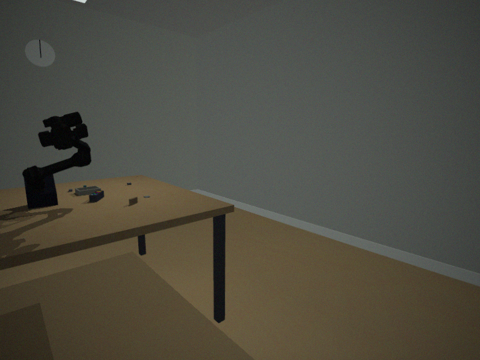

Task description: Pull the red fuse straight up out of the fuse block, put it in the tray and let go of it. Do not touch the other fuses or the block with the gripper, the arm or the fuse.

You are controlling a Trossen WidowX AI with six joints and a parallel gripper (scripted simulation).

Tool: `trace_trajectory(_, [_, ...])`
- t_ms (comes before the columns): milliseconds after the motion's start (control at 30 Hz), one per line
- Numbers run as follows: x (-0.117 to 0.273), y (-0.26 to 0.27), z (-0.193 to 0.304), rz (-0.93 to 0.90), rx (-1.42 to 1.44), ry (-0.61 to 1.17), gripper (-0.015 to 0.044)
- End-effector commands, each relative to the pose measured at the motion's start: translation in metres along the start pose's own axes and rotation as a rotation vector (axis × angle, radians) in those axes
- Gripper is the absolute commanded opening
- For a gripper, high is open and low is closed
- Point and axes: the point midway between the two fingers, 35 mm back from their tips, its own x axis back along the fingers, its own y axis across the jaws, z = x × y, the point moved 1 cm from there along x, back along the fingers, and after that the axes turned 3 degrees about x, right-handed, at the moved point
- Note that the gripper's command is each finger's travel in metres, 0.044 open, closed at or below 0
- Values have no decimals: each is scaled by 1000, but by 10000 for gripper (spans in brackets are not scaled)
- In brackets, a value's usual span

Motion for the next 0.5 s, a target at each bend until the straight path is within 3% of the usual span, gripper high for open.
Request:
trace_trajectory(0, [0, 1, 0, 0, -9, 1, 240])
trace_trajectory(233, [7, 31, 23, 108, -492, 64, 61])
trace_trajectory(467, [-10, 84, 38, 236, -1152, 59, 61])
